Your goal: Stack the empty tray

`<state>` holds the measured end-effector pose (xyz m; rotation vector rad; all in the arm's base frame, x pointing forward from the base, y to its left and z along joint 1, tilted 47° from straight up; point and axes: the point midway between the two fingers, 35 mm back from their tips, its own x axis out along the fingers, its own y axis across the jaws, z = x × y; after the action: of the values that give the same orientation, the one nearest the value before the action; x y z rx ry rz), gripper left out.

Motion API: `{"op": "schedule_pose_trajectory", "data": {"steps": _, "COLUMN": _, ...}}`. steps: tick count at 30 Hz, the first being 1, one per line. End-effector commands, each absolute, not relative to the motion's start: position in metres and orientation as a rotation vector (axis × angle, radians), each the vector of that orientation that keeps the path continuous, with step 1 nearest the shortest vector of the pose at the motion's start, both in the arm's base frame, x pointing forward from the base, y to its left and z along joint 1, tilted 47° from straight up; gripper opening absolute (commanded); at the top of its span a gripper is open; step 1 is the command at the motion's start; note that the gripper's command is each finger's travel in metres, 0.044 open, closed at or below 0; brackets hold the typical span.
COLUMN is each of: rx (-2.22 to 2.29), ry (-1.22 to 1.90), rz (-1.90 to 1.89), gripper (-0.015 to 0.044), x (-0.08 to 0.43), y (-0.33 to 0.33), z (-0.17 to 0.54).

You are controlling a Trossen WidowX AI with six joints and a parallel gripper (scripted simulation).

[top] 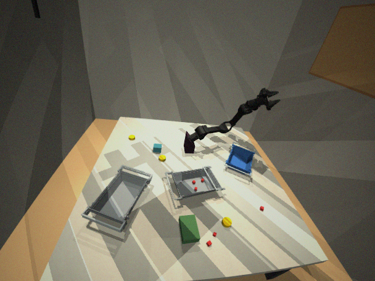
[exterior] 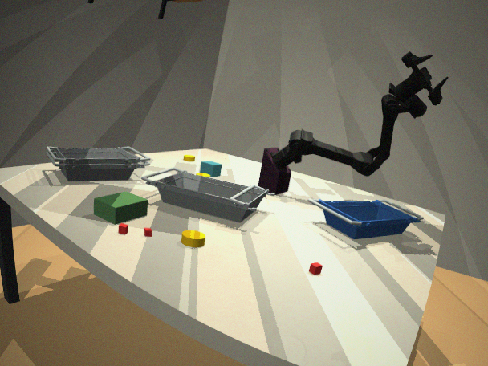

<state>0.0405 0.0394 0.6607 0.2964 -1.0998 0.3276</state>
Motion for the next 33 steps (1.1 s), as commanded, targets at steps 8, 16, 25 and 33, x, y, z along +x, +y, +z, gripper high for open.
{"op": "schedule_pose_trajectory", "data": {"steps": 8, "rx": 0.297, "ry": -1.1, "rz": 0.327, "gripper": 0.019, "x": 0.0405, "y": 0.0393, "z": 0.6607}}
{"op": "schedule_pose_trajectory", "data": {"steps": 16, "rx": 0.296, "ry": -1.1, "rz": 0.328, "gripper": 0.0084, "x": 0.0405, "y": 0.0393, "z": 0.6607}}
{"op": "schedule_pose_trajectory", "data": {"steps": 25, "rx": 0.296, "ry": -1.1, "rz": 0.328, "gripper": 0.0084, "x": 0.0405, "y": 0.0393, "z": 0.6607}}
{"op": "schedule_pose_trajectory", "data": {"steps": 33, "rx": 0.296, "ry": -1.1, "rz": 0.328, "gripper": 0.0084, "x": 0.0405, "y": 0.0393, "z": 0.6607}}
